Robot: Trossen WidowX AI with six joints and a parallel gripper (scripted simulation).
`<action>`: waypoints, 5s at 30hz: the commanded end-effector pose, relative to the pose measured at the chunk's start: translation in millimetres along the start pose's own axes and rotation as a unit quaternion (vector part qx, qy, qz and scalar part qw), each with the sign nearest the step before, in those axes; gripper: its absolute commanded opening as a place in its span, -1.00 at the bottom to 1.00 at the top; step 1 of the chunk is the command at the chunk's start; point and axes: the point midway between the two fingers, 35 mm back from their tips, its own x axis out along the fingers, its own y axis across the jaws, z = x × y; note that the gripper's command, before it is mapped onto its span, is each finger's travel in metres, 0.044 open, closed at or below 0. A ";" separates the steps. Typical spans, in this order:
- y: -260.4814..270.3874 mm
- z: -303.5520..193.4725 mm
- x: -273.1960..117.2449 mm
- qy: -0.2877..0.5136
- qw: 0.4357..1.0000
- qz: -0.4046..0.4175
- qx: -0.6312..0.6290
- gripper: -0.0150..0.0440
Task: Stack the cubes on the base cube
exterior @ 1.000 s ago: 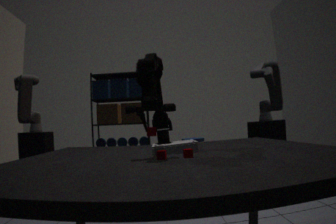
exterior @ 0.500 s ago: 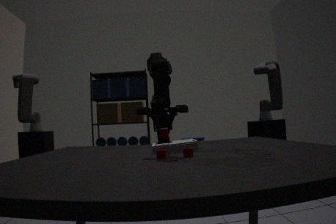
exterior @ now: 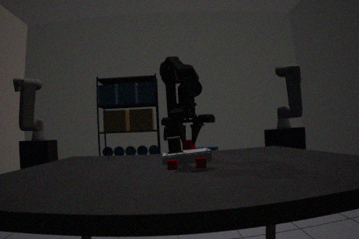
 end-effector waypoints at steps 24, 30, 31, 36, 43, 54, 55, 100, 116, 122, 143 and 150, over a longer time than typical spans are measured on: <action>23.1 -17.4 12.2 0.001 0.995 0.002 0.100 -0.14; 23.1 -17.4 24.9 0.001 0.995 0.002 0.101 -0.14; 23.1 -17.4 27.0 0.001 0.995 0.002 0.101 -0.14; 22.8 -17.6 34.2 0.001 0.995 0.001 0.102 -0.14; 22.8 -17.6 34.2 0.001 0.995 0.001 0.102 -0.14; 22.8 -17.6 35.6 0.001 0.995 0.001 0.099 -0.14; 22.8 -17.6 35.6 0.001 0.995 0.001 0.099 -0.14; 7.3 -8.3 -1.9 0.000 0.994 0.000 -0.112 0.41; -22.4 5.9 -18.9 0.000 0.875 -0.001 -0.484 0.41; -33.8 10.1 -25.2 0.000 0.795 -0.001 -0.607 0.41; -60.0 17.1 -39.2 0.001 0.554 -0.002 -0.833 0.41; -59.2 18.8 -7.9 0.001 0.554 -0.002 -0.833 0.41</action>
